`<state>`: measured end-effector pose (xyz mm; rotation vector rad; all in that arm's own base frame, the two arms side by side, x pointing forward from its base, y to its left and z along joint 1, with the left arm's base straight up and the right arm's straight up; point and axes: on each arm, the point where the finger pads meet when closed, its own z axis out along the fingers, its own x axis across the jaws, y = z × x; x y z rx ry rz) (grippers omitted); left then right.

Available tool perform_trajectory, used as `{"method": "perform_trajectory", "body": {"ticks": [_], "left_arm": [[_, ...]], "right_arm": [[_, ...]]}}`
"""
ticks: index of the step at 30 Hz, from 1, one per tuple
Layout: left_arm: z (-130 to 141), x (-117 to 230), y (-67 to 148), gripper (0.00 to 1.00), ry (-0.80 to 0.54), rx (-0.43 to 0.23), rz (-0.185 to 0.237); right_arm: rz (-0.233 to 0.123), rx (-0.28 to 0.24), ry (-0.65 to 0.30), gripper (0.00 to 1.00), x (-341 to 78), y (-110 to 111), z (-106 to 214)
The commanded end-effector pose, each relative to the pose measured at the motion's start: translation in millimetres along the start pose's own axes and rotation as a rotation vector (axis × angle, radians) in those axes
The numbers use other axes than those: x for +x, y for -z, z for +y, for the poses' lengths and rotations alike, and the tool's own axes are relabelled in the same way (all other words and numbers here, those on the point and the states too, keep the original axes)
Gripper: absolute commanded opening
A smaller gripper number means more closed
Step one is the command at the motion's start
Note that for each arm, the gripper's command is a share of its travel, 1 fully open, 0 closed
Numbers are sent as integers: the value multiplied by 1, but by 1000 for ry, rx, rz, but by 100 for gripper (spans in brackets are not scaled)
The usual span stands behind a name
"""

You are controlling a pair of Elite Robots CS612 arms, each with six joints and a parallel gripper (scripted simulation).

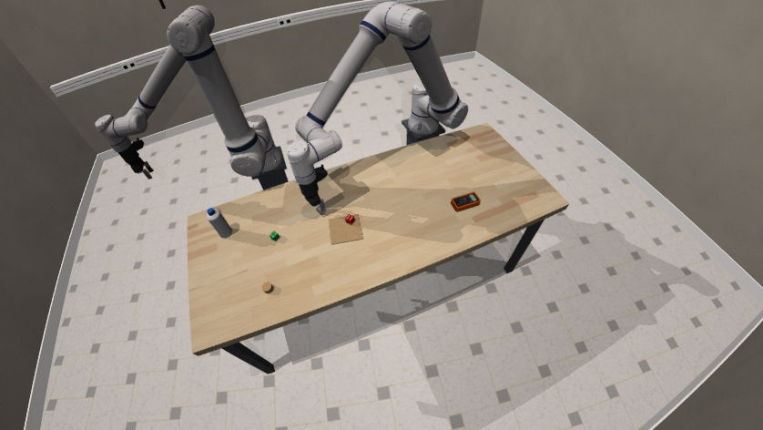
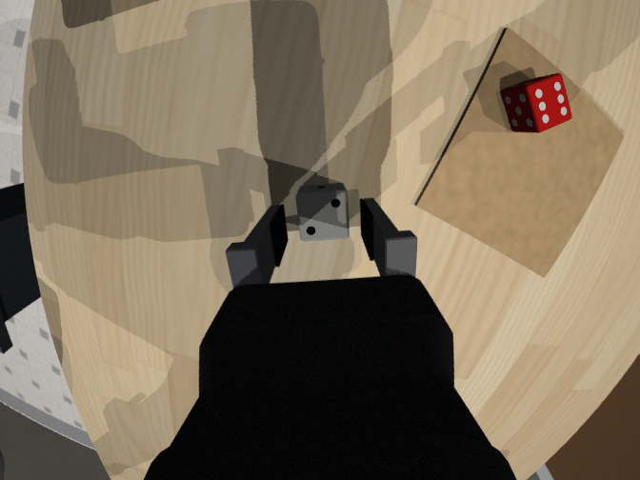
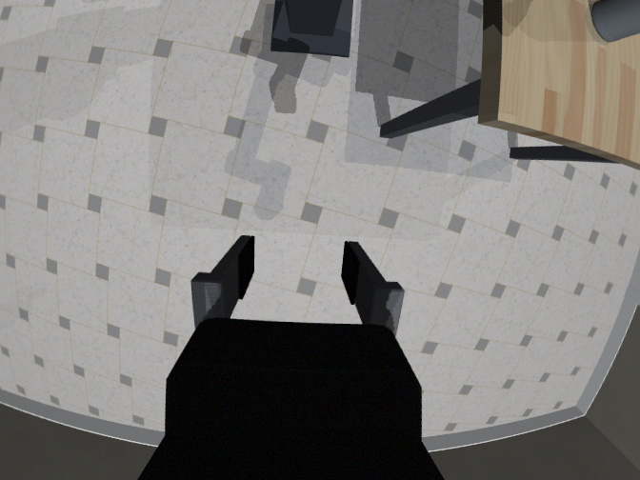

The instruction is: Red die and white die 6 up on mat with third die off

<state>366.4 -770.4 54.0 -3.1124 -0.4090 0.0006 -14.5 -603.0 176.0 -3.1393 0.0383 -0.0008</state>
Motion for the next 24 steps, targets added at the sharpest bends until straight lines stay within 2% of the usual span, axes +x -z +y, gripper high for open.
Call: {"method": "perform_trajectory", "body": {"ticks": [1, 24], "left_arm": [[1, 0, 0, 87, 0, -2, 0], [1, 0, -32, 87, 0, -2, 0]], "right_arm": [[0, -2, 0, 100, 0, 1, 1], [0, -2, 0, 100, 0, 1, 1]]}}
